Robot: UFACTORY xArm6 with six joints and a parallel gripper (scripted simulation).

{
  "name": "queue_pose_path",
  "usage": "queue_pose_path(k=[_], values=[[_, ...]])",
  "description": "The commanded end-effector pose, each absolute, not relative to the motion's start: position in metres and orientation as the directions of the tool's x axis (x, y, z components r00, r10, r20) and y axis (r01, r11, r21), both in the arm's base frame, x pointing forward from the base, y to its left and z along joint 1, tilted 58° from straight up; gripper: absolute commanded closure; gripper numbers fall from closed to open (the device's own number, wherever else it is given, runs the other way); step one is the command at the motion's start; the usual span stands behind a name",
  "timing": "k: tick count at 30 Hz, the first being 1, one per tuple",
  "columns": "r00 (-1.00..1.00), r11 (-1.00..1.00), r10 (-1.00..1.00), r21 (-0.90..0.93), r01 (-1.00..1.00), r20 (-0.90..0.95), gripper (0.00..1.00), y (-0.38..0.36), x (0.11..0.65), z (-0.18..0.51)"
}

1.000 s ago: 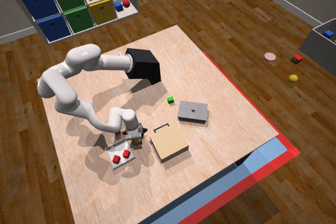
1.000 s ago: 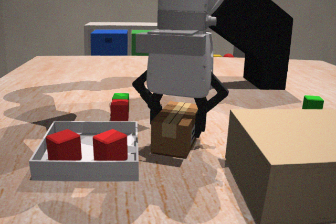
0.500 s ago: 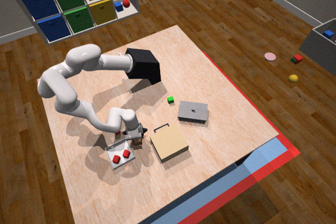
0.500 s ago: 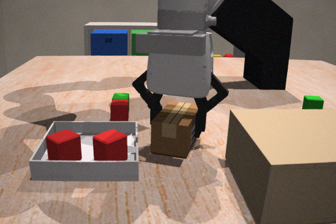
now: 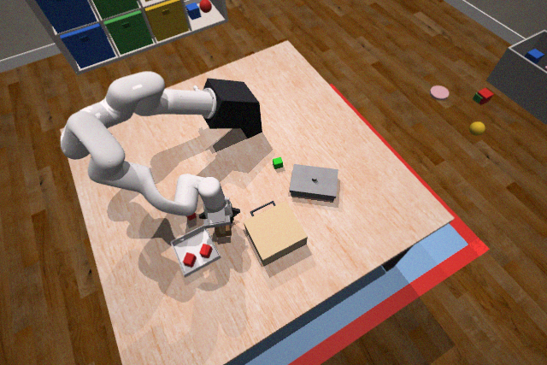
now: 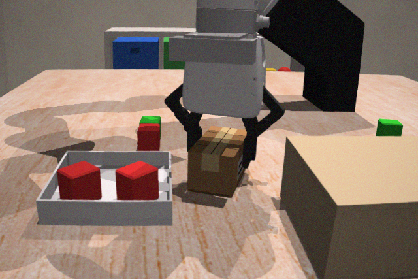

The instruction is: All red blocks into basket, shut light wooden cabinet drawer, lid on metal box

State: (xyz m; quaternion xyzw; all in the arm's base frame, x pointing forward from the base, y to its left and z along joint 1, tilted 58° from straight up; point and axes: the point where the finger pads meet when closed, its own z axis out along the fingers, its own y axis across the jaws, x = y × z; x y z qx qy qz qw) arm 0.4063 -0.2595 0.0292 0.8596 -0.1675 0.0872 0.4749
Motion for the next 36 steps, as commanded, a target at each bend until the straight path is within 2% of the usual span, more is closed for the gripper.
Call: queue_pose_path(k=[1, 36], values=[[0.929, -0.494, -0.203, 0.786, -0.371, 0.311, 0.27, -0.250, 0.407, 0.035], [0.929, -0.494, -0.203, 0.786, -0.371, 0.311, 0.27, -0.146, 0.408, 0.101]])
